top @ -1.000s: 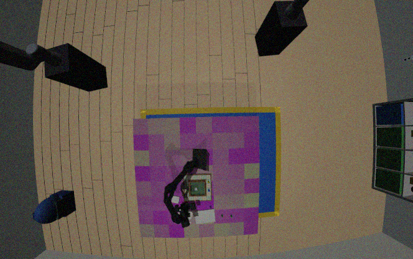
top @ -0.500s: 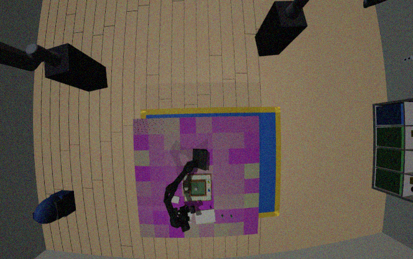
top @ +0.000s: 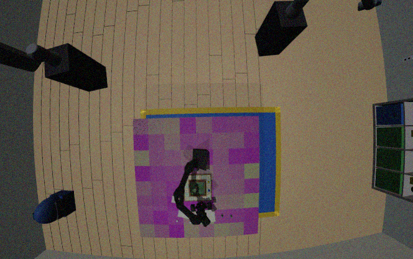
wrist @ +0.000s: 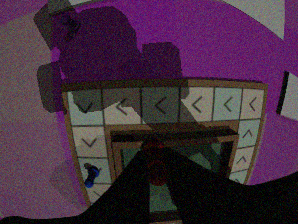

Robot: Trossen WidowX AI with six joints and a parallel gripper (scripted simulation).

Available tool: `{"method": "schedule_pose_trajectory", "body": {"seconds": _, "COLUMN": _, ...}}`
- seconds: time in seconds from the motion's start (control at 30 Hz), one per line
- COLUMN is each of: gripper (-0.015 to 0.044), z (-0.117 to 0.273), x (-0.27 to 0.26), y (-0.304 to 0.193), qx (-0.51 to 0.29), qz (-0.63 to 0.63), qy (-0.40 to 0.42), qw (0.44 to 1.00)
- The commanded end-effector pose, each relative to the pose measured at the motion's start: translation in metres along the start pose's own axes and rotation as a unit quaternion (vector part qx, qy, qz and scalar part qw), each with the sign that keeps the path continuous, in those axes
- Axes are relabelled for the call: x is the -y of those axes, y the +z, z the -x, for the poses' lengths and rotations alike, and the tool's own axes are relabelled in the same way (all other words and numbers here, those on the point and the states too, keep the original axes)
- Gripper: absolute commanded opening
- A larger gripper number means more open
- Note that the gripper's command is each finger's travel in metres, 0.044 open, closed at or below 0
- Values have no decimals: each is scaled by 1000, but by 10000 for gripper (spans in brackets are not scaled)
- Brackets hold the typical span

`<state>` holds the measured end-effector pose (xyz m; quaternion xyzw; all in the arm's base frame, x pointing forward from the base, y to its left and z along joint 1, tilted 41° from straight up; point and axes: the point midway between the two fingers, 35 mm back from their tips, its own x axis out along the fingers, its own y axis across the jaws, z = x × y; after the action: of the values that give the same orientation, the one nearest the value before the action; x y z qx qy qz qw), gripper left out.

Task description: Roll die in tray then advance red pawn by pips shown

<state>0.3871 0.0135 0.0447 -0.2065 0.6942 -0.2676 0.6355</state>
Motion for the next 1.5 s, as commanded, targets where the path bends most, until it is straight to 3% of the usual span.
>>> {"method": "schedule_pose_trajectory", "body": {"seconds": 0.0, "gripper": 0, "z": -19, "x": -45, "y": -14, "qx": -12, "qz": -4, "qy": -2, "qw": 1000}}
{"method": "schedule_pose_trajectory", "body": {"seconds": 0.17, "gripper": 0, "z": -34, "x": -77, "y": -26, "qx": -18, "qz": -8, "qy": -6, "qw": 1000}}
{"method": "schedule_pose_trajectory", "body": {"seconds": 0.67, "gripper": 0, "z": -68, "x": -76, "y": -28, "qx": -18, "qz": -8, "qy": -7, "qw": 1000}}
{"method": "schedule_pose_trajectory", "body": {"seconds": 1.33, "gripper": 0, "z": -86, "x": -76, "y": -28, "qx": -18, "qz": -8, "qy": -7, "qw": 1000}}
{"method": "schedule_pose_trajectory", "body": {"seconds": 1.47, "gripper": 105, "z": -80, "x": -77, "y": -26, "qx": -15, "qz": -13, "qy": -4, "qw": 1000}}
